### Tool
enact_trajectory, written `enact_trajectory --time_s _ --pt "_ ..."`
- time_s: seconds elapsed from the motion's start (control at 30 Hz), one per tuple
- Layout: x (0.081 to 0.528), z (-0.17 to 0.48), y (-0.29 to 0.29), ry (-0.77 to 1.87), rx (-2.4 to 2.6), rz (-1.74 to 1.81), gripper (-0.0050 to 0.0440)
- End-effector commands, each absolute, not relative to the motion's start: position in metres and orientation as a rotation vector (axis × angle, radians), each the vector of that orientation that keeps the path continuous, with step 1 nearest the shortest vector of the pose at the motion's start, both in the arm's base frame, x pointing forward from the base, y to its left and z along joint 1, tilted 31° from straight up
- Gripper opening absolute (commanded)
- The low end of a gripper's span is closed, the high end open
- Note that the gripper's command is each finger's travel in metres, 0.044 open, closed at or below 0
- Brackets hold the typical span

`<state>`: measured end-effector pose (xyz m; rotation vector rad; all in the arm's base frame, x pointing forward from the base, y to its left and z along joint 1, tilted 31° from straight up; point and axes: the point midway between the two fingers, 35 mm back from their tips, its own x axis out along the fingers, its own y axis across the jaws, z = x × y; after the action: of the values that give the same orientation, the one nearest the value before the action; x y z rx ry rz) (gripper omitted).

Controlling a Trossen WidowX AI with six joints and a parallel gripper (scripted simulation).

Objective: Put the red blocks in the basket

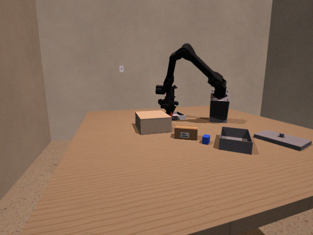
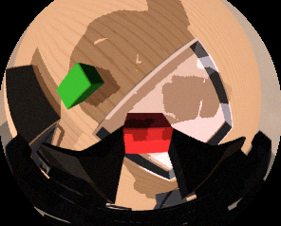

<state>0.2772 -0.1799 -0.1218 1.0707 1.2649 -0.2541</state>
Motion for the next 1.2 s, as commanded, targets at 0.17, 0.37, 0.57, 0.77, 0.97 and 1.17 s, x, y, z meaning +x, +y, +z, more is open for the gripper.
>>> enact_trajectory --time_s 0.17,0.37,0.57,0.77,0.97,1.17 --pt "0.277 -0.124 -0.179 1.267 1.078 -0.256 0.0252" --pt "0.272 -0.112 -0.184 1.267 1.078 -0.256 0.0252" --pt "0.263 -0.09 -0.194 1.267 1.078 -0.256 0.0252" --pt "0.249 -0.055 -0.21 1.267 1.078 -0.256 0.0252" --pt "0.238 -0.027 -0.223 1.267 1.078 -0.256 0.0252" --pt "0.235 -0.021 -0.225 1.267 1.078 -0.256 0.0252"
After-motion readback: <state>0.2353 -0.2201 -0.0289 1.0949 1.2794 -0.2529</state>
